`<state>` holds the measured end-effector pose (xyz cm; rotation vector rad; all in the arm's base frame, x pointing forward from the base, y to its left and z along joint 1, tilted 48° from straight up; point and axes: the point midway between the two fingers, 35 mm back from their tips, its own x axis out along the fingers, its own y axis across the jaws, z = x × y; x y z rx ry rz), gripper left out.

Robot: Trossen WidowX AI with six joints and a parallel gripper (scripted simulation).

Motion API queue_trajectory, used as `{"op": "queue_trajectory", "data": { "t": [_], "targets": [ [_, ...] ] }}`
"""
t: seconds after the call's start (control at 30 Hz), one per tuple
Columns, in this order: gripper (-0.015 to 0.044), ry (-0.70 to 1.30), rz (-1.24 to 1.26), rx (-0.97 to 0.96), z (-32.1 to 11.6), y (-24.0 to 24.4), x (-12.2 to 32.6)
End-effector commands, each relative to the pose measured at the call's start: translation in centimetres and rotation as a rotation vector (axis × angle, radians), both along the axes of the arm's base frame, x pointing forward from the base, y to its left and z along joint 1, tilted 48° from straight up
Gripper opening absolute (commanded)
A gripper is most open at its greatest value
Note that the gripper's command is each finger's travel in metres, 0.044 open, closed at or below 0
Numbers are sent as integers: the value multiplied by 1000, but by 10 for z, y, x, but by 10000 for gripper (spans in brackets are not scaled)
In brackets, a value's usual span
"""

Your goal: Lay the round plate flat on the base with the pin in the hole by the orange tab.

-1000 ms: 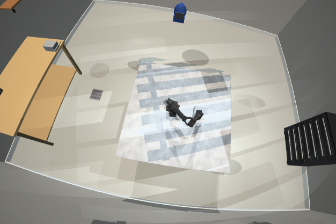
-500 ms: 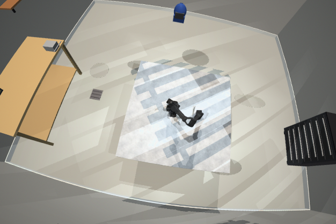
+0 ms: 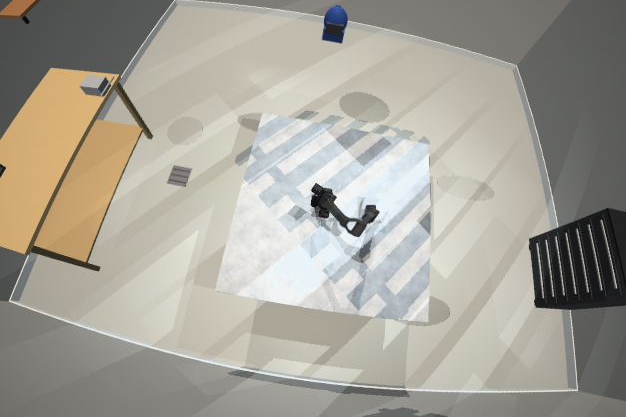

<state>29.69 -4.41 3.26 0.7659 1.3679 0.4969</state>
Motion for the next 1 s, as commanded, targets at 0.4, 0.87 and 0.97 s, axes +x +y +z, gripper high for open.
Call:
{"op": "queue_trajectory", "data": {
  "t": [0.4, 0.87, 0.97],
  "targets": [
    [0, 10, 5, -2, 21, -22, -10],
    [0, 13, -1, 4, 25, -25, -12],
    [0, 13, -1, 4, 25, -25, -12]
  ]
}}
